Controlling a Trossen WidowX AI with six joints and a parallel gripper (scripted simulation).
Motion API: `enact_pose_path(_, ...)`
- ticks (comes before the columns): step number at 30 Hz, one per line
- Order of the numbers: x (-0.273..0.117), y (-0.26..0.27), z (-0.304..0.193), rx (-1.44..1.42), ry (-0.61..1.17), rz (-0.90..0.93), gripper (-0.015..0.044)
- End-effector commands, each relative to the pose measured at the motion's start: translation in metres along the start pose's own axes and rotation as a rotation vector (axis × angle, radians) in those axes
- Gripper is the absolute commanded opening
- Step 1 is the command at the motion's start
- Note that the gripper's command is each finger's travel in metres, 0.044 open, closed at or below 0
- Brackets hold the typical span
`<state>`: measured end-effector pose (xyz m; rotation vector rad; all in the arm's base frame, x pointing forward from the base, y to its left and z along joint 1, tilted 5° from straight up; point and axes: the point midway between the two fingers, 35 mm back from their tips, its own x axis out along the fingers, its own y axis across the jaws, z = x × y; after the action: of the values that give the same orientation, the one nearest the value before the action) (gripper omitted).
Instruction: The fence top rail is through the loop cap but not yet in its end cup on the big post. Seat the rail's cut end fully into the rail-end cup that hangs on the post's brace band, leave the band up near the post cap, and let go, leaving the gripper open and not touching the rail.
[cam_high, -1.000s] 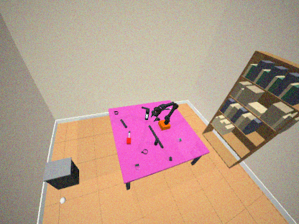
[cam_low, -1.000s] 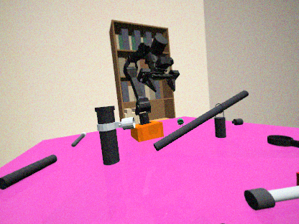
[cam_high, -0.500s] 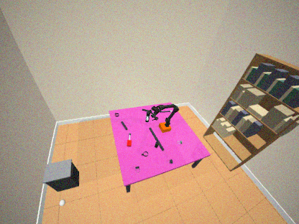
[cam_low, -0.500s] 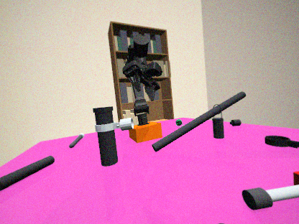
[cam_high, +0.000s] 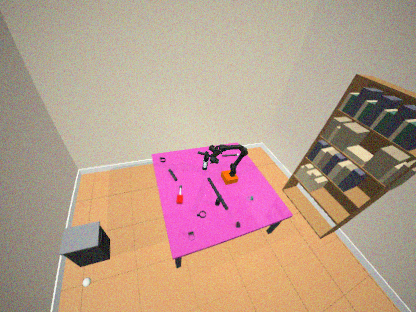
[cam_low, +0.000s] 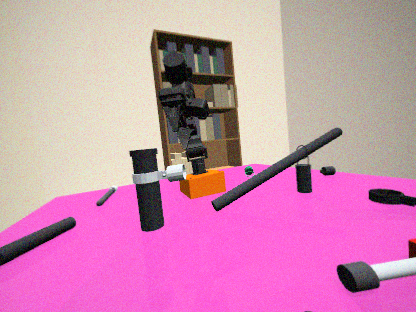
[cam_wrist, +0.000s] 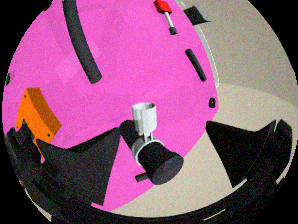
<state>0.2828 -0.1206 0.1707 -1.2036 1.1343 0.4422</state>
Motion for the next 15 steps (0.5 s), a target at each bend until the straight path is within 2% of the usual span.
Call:
enact_pose_path(1, 0.006, 0.003, -0.003, -0.017, 0.009, 0.004, 0.044)
enact_pose_path(7, 0.043, 0.025, -0.003, -0.017, 0.009, 0.004, 0.044)
enact_pose_path(15, 0.048, 0.025, -0.003, -0.017, 0.009, 0.003, 0.044)
